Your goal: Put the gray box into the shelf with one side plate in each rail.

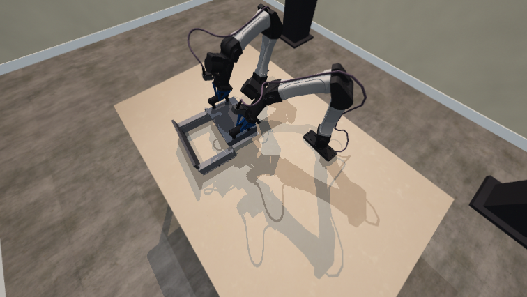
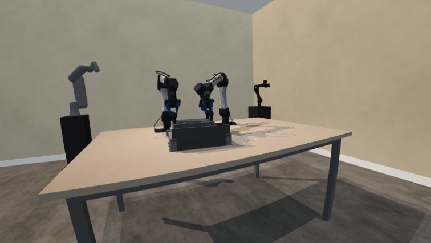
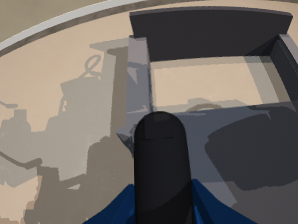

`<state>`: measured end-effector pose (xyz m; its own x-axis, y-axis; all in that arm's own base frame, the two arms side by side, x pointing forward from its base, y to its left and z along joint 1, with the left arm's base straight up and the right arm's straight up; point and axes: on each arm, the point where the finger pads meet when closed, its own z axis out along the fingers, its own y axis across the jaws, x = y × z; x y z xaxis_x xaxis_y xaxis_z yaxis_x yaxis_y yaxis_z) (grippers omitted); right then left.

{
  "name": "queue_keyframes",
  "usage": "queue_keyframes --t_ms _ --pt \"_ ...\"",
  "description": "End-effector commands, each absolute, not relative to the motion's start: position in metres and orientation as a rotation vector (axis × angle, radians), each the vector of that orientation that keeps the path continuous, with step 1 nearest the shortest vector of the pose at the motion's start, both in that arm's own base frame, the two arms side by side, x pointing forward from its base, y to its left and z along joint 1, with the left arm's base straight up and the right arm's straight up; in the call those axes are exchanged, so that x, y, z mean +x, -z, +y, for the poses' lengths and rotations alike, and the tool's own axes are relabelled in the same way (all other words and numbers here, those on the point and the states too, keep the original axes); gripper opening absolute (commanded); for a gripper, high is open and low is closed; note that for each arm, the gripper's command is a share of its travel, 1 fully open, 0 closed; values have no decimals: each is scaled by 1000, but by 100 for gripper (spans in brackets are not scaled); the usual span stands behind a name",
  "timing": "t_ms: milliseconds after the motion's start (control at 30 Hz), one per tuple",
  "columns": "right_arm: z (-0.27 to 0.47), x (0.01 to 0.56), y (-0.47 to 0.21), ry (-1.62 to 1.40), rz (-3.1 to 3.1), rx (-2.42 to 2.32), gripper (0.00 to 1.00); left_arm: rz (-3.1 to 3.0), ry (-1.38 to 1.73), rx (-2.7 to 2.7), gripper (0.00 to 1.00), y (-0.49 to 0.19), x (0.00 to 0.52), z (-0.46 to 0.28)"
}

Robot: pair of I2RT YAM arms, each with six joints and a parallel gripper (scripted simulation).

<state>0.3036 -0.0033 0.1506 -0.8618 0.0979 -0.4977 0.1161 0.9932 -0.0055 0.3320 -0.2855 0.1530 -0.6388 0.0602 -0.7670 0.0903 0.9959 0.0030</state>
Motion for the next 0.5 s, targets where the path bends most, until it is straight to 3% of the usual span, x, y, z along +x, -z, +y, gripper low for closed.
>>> queue_keyframes --t_ms 0,467 --pt "-8 344 -188 60 2452 116 30 2137 67 44 29 -188 364 -293" --pt "-11 366 -189 59 2444 115 30 2128 64 45 29 -189 386 -294"
